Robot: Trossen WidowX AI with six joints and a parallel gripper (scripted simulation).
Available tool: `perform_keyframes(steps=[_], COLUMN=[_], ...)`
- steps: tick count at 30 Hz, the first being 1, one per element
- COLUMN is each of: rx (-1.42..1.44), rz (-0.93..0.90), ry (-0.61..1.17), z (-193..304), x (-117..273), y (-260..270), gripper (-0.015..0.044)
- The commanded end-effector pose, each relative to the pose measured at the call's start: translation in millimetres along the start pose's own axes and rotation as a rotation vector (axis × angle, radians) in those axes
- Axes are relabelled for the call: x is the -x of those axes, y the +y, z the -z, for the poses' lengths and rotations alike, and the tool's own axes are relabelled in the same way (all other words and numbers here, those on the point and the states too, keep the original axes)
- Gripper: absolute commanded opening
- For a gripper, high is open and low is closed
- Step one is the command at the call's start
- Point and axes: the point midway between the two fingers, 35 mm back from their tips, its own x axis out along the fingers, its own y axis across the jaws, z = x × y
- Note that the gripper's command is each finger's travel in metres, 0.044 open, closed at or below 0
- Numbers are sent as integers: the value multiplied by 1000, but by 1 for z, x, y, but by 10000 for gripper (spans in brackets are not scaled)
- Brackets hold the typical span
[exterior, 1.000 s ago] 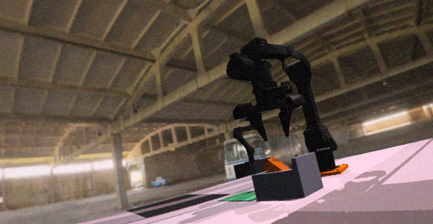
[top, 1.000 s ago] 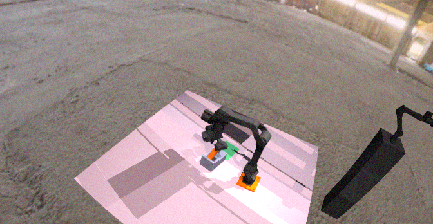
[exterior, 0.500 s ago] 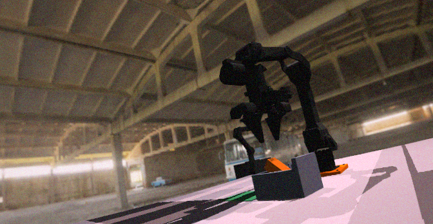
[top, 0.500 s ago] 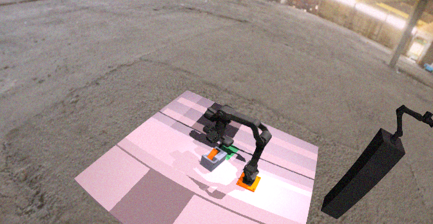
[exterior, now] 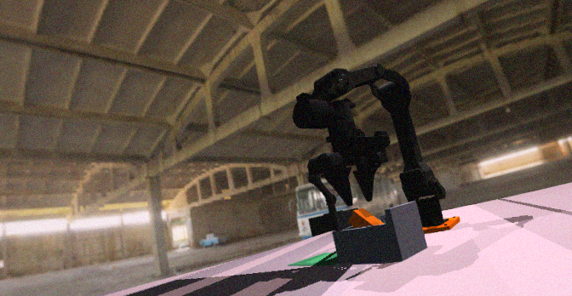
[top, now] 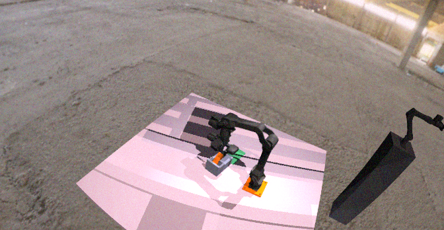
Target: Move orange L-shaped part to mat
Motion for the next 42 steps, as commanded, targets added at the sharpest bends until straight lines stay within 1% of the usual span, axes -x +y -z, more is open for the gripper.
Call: perform_keyframes(steps=[1,24,30,39,41,42], rx=[5,5,5,5,5,5], rz=[-1,-1,-2,-2,-2,-2], ry=[-2,-2,0,0,0,0], z=[0,0,0,0,0,0], x=[-8,-42,-38,-38,-38,-38], y=[0,1,1,1,1,1], gripper=[280,280,122,62,10,0])
